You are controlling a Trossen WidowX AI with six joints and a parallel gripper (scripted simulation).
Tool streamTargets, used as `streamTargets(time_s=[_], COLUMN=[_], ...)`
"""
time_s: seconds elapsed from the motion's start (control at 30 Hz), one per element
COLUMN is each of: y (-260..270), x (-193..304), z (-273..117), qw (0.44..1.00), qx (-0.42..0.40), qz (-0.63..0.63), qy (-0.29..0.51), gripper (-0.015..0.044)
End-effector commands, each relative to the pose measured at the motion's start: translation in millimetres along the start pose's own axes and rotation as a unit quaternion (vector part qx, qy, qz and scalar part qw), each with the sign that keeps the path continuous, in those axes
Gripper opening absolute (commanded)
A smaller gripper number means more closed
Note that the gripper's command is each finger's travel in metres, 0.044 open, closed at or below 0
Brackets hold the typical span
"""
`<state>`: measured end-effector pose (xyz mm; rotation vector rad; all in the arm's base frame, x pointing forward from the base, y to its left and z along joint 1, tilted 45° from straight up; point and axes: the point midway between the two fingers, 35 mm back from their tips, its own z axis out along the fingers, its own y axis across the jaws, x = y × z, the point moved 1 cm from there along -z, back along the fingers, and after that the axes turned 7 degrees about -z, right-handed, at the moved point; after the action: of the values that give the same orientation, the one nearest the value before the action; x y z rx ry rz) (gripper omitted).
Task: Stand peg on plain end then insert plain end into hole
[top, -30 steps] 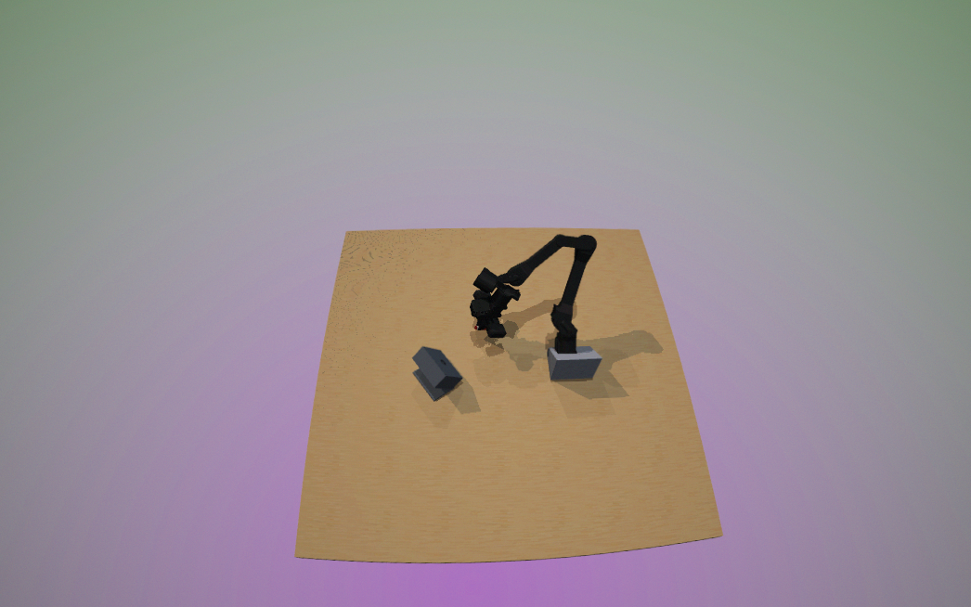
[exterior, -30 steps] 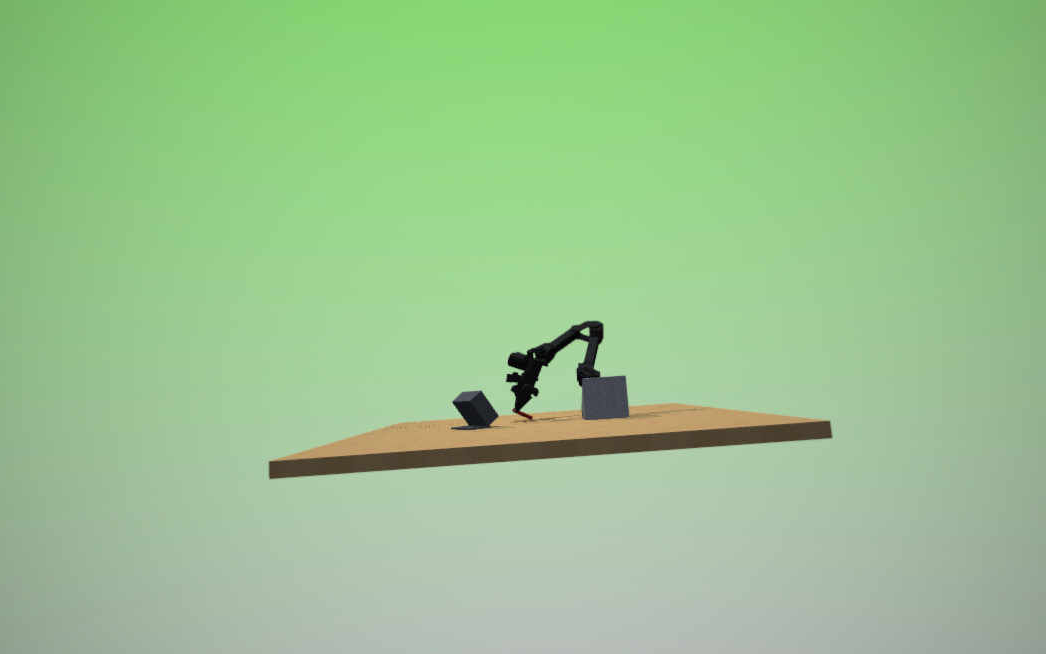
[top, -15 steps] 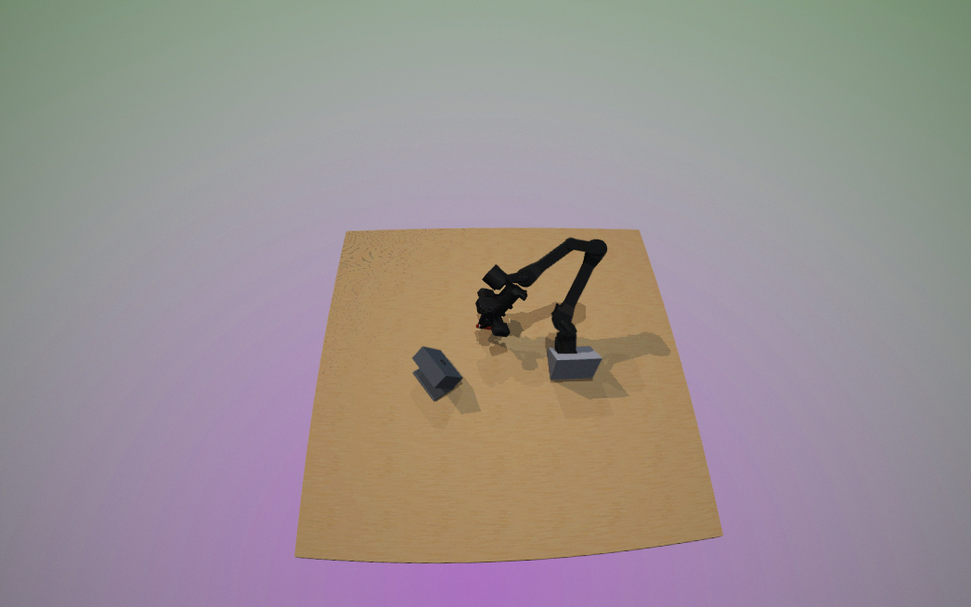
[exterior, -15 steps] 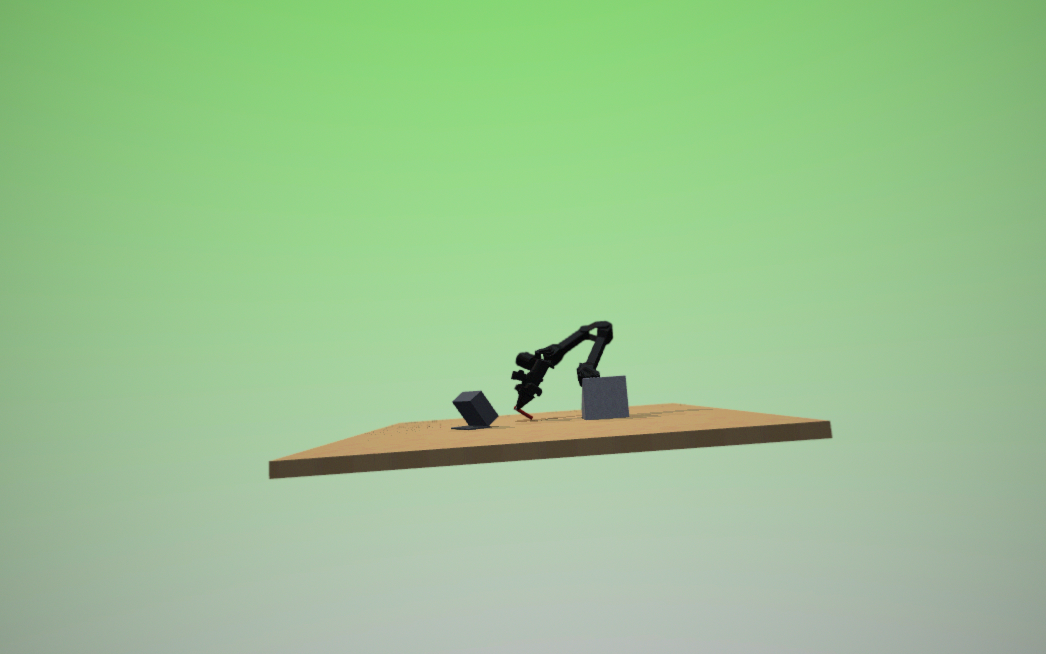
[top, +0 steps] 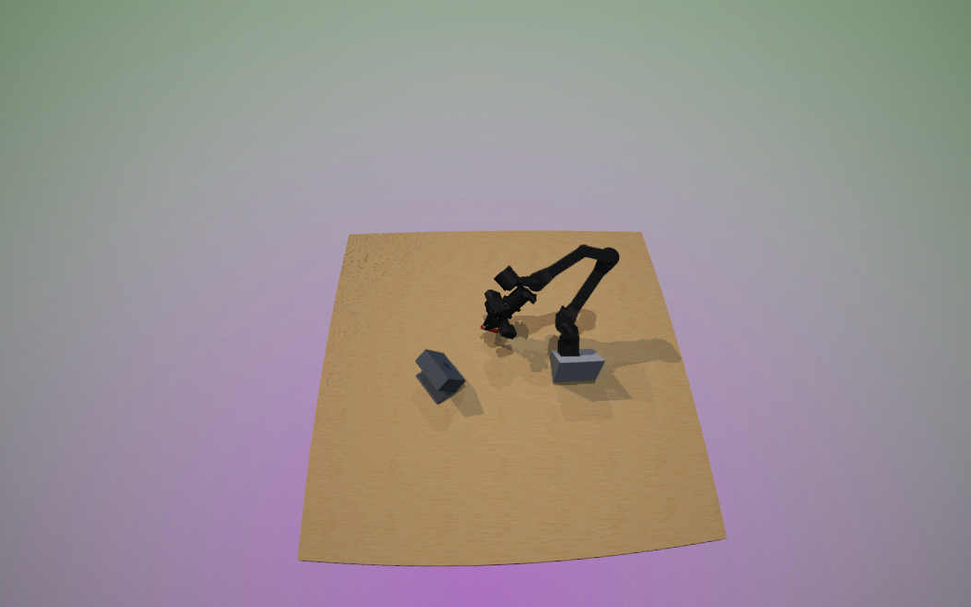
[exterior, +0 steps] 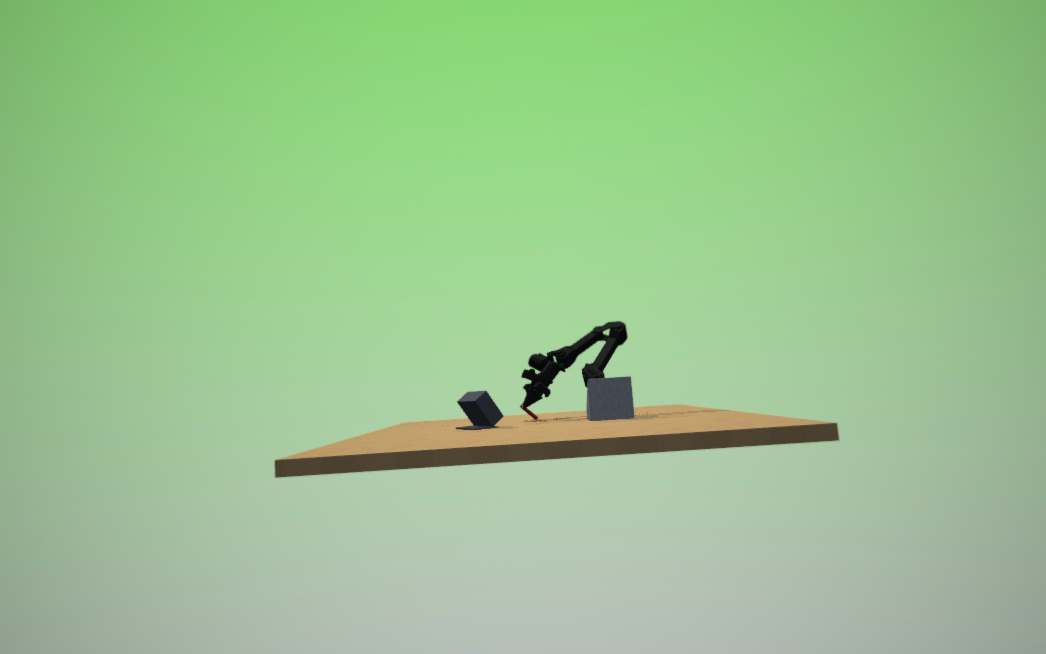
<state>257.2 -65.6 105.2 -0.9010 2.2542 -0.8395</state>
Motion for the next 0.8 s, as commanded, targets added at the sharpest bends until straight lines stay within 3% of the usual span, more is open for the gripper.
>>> streamTargets(time_s=[0.0,0.77], y=[2,3], x=[2,13], z=[-3,-15], qw=[1.0,0.993], qx=[0.002,0.014], qz=[-0.002,-0.004], qy=[-0.02,-0.119], gripper=[0.0049,0.0049])
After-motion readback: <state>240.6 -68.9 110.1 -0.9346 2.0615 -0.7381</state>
